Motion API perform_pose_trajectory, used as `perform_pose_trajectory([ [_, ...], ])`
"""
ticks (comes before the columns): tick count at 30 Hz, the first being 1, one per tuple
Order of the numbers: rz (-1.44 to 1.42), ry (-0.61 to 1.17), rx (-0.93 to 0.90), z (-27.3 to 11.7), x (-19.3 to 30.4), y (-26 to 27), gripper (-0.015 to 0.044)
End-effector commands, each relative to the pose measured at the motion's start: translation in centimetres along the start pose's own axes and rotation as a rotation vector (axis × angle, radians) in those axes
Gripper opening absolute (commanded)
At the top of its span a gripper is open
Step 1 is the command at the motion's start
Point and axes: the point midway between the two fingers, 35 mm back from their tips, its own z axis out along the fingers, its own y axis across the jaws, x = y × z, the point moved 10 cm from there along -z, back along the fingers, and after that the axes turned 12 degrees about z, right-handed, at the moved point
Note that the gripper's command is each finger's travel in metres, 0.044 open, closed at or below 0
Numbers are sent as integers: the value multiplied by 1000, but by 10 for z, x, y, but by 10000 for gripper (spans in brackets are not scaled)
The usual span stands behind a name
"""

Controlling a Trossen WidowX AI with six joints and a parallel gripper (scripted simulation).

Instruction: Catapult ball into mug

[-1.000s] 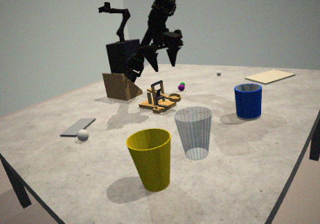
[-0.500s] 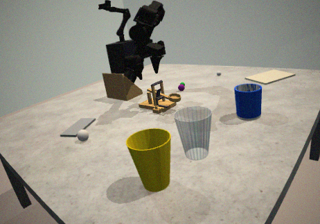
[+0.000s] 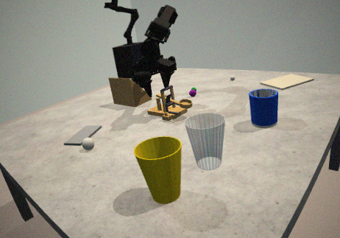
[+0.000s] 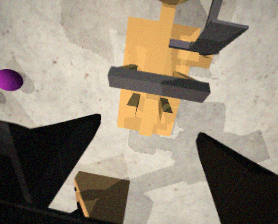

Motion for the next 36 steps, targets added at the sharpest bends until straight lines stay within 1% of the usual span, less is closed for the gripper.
perform_pose_trajectory([
  [1, 4, 1, -7, 8, 0, 0, 440],
  [30, 4, 2, -9, 51, 2, 1, 440],
  [36, -1, 3, -3, 48, 1, 1, 282],
])
